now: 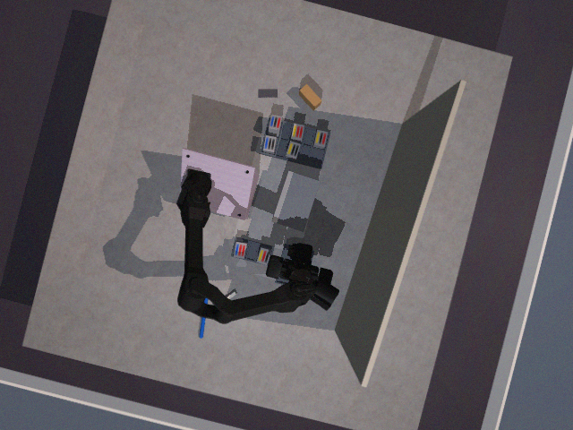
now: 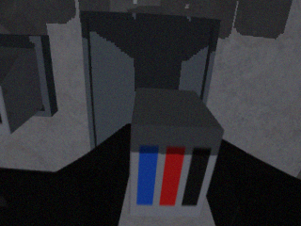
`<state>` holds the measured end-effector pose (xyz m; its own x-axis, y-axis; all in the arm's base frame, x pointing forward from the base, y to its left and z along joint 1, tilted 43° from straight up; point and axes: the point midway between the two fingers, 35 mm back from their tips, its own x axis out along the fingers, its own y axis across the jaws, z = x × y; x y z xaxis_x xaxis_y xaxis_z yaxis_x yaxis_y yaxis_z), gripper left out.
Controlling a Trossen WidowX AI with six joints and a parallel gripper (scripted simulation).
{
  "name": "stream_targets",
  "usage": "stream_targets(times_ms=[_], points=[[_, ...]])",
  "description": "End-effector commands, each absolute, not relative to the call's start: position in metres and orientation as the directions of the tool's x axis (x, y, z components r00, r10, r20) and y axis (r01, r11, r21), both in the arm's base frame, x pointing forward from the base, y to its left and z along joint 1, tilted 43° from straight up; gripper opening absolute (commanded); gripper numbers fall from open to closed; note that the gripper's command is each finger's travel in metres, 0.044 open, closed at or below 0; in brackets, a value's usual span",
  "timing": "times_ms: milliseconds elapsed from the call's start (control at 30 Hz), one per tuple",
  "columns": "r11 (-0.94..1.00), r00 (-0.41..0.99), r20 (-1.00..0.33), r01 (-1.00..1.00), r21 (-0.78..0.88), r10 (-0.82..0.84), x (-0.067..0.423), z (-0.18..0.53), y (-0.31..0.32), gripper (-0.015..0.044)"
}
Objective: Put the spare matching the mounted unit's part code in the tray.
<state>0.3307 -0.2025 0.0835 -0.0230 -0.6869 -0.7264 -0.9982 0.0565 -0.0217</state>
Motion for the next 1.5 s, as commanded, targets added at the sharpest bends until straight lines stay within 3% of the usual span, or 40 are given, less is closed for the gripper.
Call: stream_targets(times_ms=[0,1233,1467], points=[[0.055,-0.029,-0.73,-0.998,-0.012,-0.683,0.328,0.077,-0.205,0.0],[0.054,-0.03,-0.724,-0.998,-0.011,-0.689,0.32,0.055,-0.228,0.0],[0.058,-0.027,-0.72,-0.998,-0.018,-0.693,0.322,0.058,-0.228,0.0184]])
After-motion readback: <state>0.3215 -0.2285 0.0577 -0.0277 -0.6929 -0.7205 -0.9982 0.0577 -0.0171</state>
